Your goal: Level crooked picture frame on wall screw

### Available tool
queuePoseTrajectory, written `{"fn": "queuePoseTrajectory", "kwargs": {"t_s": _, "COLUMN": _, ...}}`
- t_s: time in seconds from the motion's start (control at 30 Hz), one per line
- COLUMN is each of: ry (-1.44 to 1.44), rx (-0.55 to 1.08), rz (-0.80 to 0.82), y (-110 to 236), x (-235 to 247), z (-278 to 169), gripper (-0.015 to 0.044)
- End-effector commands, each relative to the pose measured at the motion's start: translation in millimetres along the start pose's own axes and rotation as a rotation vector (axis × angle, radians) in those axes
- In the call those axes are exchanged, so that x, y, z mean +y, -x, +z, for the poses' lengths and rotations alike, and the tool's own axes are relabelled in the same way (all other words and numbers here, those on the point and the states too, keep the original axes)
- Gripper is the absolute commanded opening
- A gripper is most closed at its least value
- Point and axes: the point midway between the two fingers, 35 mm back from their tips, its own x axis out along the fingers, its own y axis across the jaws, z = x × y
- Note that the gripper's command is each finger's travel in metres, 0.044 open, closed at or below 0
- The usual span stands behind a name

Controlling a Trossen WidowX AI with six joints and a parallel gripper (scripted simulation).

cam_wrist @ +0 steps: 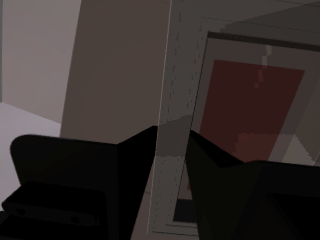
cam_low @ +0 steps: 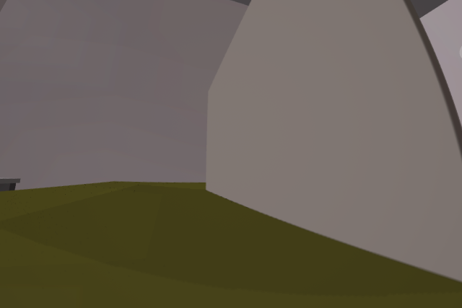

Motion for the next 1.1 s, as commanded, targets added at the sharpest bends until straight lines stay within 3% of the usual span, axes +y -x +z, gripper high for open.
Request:
{"fn": "queuePoseTrajectory", "kwargs": {"t_s": 0.0, "ry": 0.006, "rx": 0.002, "rz": -0.002, "y": -0.1, "x": 1.1, "z": -0.3, "gripper": 0.0000}}
{"fn": "queuePoseTrajectory", "kwargs": {"t_s": 1.07, "ry": 0.006, "rx": 0.002, "rz": -0.002, "y": -0.1, "x": 11.2, "z": -0.2, "gripper": 0.0000}}
